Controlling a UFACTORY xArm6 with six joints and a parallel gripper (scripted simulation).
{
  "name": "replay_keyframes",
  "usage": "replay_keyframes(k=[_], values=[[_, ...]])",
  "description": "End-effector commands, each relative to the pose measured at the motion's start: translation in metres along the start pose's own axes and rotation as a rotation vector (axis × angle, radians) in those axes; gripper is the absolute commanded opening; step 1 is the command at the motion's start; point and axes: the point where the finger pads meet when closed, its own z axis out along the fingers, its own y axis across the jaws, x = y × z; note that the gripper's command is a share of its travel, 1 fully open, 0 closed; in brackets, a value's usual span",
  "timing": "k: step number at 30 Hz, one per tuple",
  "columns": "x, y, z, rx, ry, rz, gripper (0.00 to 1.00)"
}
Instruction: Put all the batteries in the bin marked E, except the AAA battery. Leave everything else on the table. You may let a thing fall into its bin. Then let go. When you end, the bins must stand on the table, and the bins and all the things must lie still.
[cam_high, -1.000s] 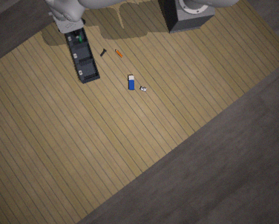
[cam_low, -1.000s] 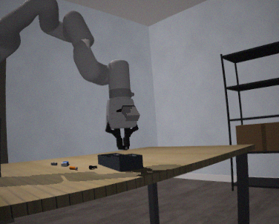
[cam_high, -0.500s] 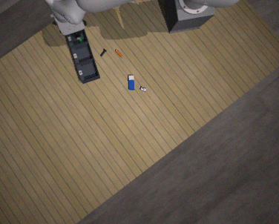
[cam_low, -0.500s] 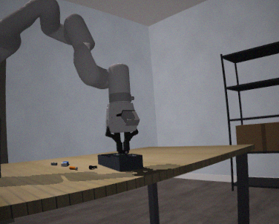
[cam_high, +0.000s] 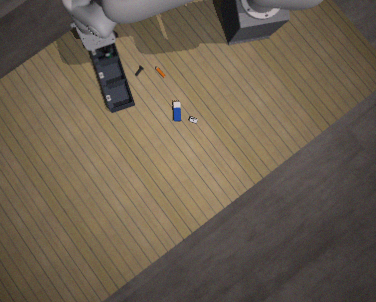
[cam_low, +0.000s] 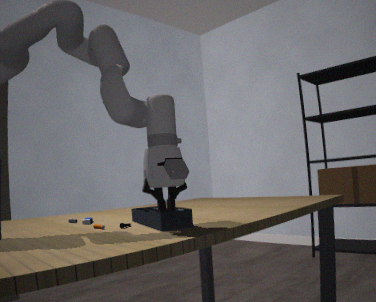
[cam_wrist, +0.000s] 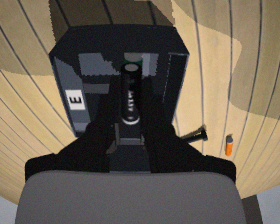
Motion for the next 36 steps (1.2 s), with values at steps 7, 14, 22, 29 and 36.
replay_keyframes(k=[7, 14, 22, 29, 36], values=[[0.0, -0.002, -0.002, 0.005, 0.001, -0.001, 0.0], [0.0, -0.002, -0.002, 0.005, 0.001, -0.001, 0.28], [0.0, -0.002, -0.002, 0.005, 0.001, -0.001, 0.28], [0.0, -0.002, -0.006, 0.005, 0.001, -0.001, 0.28], [0.0, -0.002, -0.012, 0.005, 0.001, -0.001, 0.28]])
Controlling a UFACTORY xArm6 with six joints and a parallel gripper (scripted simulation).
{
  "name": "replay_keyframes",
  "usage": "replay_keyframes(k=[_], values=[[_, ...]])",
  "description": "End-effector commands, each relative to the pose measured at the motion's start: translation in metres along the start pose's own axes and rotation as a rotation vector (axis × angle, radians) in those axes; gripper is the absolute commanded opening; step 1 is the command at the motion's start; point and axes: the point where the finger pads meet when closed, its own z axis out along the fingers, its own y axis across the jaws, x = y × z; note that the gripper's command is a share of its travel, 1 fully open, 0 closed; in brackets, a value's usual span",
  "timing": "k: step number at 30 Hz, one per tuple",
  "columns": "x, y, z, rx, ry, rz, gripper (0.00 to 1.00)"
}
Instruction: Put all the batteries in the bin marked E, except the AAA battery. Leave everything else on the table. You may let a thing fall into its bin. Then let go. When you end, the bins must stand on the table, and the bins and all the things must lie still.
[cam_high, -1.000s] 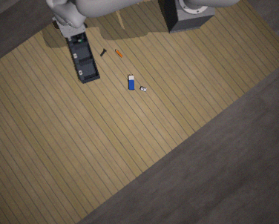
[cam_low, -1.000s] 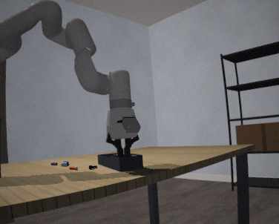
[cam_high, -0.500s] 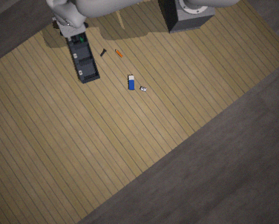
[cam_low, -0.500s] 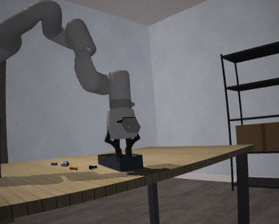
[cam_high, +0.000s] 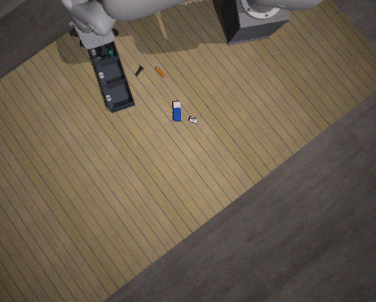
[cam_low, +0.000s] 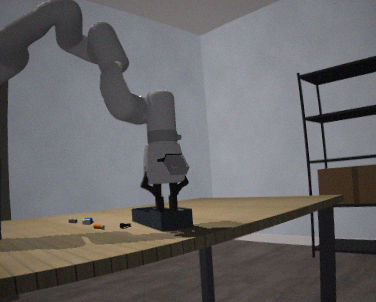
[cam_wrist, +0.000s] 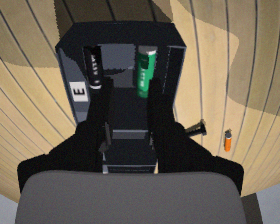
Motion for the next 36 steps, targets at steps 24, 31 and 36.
replay_keyframes(k=[24, 31, 36], values=[[0.0, -0.001, -0.04, 0.003, 0.001, 0.0, 1.0], [0.0, -0.001, -0.068, 0.003, 0.001, 0.0, 1.0], [0.0, -0.001, -0.08, 0.003, 0.001, 0.0, 1.0]])
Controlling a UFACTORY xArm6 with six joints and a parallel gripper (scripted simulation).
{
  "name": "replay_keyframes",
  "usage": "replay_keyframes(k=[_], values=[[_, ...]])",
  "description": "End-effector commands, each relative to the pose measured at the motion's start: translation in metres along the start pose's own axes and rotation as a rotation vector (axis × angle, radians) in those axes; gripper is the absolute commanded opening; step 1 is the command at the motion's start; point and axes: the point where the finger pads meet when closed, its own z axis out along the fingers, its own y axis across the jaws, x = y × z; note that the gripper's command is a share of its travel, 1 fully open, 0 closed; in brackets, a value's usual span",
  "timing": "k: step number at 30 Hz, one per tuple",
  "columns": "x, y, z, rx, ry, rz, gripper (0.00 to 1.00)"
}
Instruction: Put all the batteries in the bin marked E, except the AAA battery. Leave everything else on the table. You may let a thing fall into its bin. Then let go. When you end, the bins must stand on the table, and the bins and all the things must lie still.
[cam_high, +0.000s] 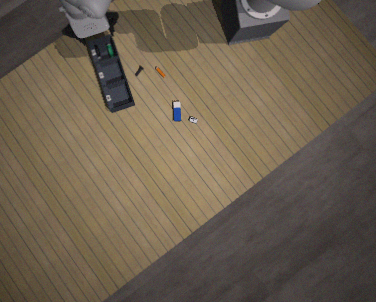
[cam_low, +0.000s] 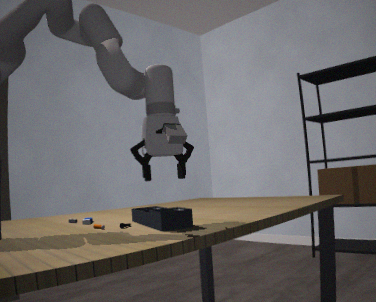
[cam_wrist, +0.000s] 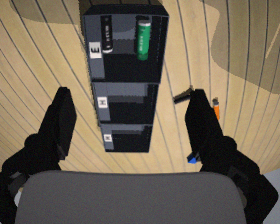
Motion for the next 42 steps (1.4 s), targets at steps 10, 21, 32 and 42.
replay_keyframes(k=[10, 21, 32, 42], values=[[0.0, -0.001, -0.05, 0.002, 0.001, 0.0, 1.0], [0.0, -0.001, -0.086, 0.002, 0.001, 0.0, 1.0], [0.0, -0.001, -0.089, 0.002, 0.001, 0.0, 1.0], [0.0, -0.001, -0.089, 0.002, 0.001, 0.0, 1.0]])
